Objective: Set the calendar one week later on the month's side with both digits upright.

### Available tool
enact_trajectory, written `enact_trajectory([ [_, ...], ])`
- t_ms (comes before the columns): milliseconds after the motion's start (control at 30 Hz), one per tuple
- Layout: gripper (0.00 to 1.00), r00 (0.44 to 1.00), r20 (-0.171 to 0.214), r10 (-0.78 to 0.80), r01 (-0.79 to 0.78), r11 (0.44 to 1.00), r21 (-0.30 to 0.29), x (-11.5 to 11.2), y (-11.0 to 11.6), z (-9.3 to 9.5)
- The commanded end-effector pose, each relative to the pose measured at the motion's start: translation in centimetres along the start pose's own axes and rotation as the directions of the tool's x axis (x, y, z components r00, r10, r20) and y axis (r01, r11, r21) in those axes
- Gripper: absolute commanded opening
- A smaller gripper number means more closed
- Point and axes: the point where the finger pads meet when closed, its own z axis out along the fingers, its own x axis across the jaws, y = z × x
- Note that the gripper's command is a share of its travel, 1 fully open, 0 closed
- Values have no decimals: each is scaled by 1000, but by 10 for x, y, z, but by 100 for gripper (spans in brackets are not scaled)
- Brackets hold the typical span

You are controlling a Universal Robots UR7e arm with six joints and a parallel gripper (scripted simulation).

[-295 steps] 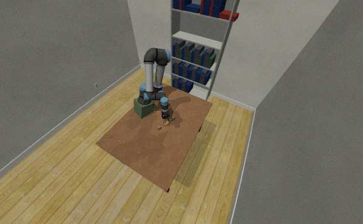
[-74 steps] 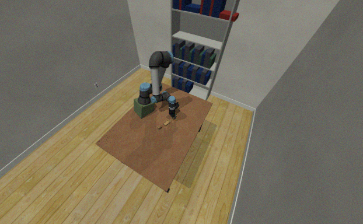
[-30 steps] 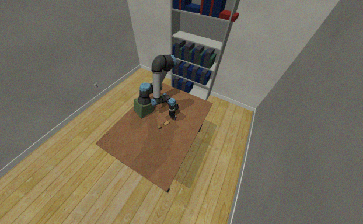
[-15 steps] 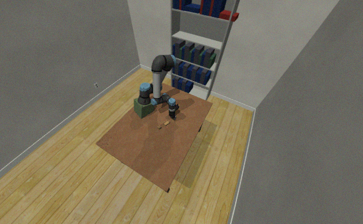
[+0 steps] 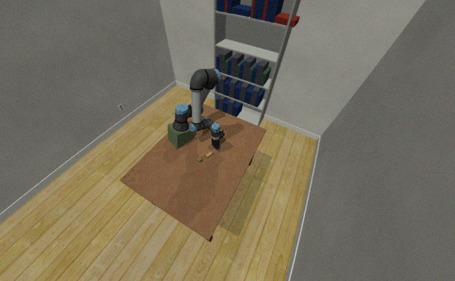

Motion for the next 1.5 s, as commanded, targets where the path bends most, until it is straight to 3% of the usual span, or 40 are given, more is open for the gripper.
enact_trajectory([
  [0,60,1000,-1,0,0,1000,0,0,0,0],
  [1133,60,1000,-1,0,0,1000,0,0,0,-1],
  [1467,60,1000,-1,0,0,1000,0,0,0,-14],
])
